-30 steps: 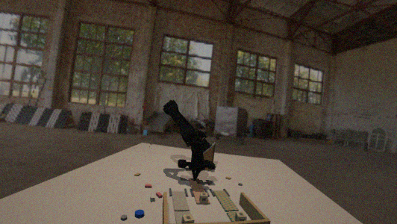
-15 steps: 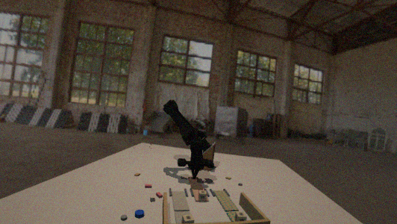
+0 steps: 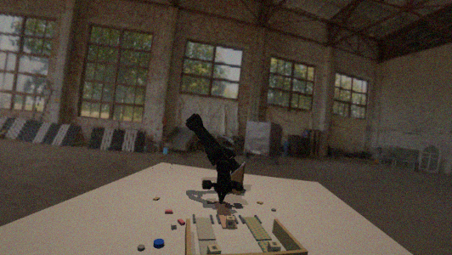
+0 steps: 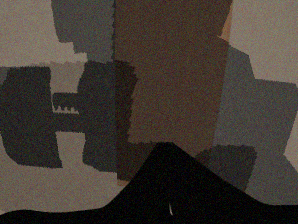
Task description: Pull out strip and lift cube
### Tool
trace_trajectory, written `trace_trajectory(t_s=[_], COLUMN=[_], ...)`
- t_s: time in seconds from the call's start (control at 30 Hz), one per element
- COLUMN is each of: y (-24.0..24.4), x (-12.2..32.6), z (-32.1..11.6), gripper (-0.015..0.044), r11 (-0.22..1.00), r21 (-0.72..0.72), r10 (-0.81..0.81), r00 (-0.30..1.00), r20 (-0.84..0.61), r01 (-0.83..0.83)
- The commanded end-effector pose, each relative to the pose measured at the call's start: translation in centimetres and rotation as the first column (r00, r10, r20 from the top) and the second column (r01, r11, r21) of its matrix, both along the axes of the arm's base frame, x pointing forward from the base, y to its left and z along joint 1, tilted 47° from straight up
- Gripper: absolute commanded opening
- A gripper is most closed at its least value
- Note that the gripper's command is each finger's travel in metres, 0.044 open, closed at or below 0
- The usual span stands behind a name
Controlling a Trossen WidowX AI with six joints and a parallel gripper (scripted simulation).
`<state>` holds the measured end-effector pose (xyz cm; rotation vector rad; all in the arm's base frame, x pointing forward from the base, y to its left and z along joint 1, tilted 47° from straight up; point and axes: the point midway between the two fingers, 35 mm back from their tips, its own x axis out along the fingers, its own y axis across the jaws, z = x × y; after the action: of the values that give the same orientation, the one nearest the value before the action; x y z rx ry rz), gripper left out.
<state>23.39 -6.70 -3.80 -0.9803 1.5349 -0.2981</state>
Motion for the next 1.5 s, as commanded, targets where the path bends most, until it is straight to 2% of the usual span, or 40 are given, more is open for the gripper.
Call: trace_trajectory(t_s=[0.0,1.0,1.2,1.4,1.47], y=[-0.6,-0.6,3.0,3.1,3.2], x=[-0.9,-0.9,-0.2,-0.5,0.1], z=[-0.1,-0.1,2.7,2.8,2.6], gripper=[0.0,0.0,0.0,0.0,0.0053], r11=[1.0,1.0,1.0,1.0,0.999], r21=[-0.012,-0.012,-0.008,-0.009,-0.004], r10=[-0.012,-0.012,-0.011,-0.011,-0.051], r00=[1.0,1.0,1.0,1.0,0.999], r20=[-0.027,-0.027,-0.025,-0.027,0.015], r01=[0.011,0.011,0.011,0.011,0.051])
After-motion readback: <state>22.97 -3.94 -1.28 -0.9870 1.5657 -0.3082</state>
